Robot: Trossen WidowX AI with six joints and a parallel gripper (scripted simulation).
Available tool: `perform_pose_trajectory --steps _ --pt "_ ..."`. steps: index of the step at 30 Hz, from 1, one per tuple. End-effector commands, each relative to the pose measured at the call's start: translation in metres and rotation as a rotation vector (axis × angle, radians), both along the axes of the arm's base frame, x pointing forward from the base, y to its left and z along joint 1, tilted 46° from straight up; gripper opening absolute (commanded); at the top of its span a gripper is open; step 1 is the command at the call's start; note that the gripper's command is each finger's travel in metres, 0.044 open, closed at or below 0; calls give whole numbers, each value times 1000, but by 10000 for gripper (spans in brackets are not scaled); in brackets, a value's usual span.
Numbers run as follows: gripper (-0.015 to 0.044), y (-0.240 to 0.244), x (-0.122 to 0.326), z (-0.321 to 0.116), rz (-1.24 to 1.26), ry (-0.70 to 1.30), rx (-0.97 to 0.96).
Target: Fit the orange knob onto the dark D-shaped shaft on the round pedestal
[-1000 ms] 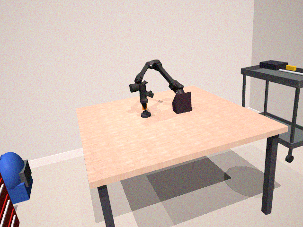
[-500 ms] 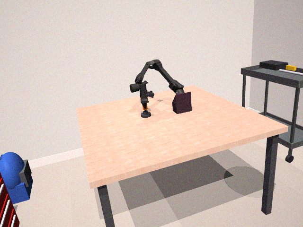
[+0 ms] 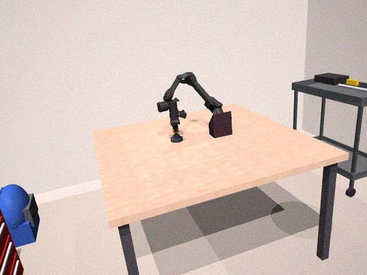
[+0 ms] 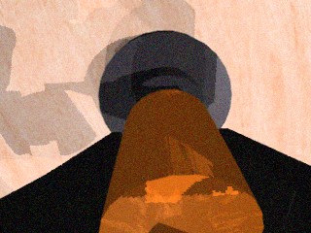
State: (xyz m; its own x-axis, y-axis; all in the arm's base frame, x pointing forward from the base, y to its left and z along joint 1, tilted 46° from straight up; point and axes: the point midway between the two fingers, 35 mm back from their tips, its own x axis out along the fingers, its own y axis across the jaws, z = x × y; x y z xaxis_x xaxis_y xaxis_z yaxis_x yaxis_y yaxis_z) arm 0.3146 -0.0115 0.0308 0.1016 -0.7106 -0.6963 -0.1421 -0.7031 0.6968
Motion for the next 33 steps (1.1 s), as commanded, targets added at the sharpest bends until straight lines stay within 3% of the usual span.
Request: perform_pose_trajectory --steps 1,10,33 --pt "0 2 2 3 1 -4 0" --pt "0 1 4 2 146 145 -22" --pt "0 0 -1 0 146 145 -22"
